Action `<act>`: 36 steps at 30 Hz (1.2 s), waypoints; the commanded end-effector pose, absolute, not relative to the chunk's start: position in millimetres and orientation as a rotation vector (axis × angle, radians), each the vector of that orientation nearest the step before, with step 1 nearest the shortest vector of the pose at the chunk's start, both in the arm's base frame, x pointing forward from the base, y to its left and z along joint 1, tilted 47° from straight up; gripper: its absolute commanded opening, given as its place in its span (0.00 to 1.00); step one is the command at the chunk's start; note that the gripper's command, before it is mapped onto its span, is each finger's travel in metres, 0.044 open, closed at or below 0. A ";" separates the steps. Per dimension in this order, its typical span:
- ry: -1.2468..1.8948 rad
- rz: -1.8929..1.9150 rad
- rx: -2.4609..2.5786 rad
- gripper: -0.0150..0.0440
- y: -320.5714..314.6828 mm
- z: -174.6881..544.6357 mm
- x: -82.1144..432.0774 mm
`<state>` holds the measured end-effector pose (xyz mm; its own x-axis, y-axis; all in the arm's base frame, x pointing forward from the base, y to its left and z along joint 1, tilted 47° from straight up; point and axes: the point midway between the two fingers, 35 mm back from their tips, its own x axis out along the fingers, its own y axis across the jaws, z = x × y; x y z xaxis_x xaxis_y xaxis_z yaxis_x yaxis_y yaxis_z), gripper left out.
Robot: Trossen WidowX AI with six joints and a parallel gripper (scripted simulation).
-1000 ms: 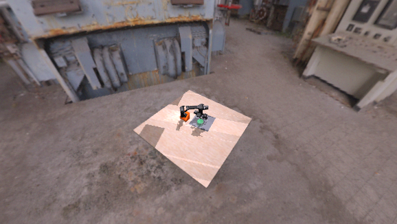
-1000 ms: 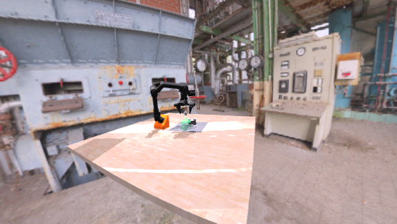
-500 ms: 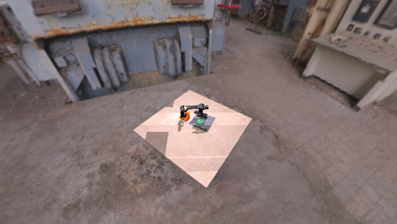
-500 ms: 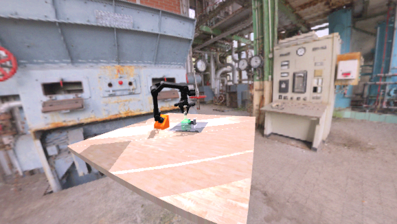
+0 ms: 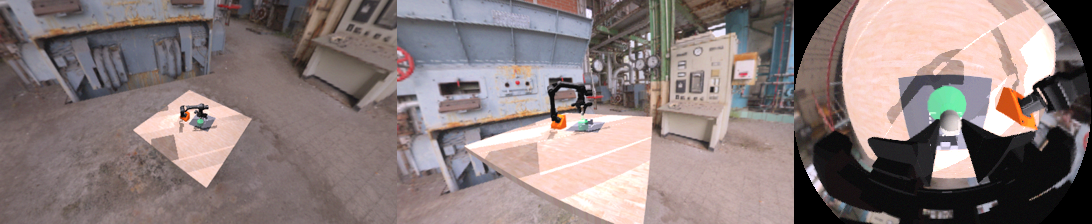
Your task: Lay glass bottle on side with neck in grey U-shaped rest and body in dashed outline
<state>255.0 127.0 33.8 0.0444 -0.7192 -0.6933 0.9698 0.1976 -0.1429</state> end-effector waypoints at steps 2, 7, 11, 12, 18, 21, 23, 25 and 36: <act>0.745 -1.352 0.425 0.46 127.8 33.6 254.7; 0.745 -1.349 0.418 0.46 130.5 31.8 254.0; 0.745 -1.350 0.415 0.46 135.1 28.8 252.6; 0.744 -1.350 0.414 0.46 136.2 28.0 252.2; 0.735 -1.352 0.405 0.46 138.8 26.0 251.3; 0.730 -1.352 0.400 0.46 140.1 25.0 250.9; 0.727 -1.353 0.397 0.46 141.0 24.3 250.7; 0.724 -1.353 0.393 0.46 141.8 23.7 250.4; 0.706 -1.355 0.375 0.46 146.7 20.0 248.8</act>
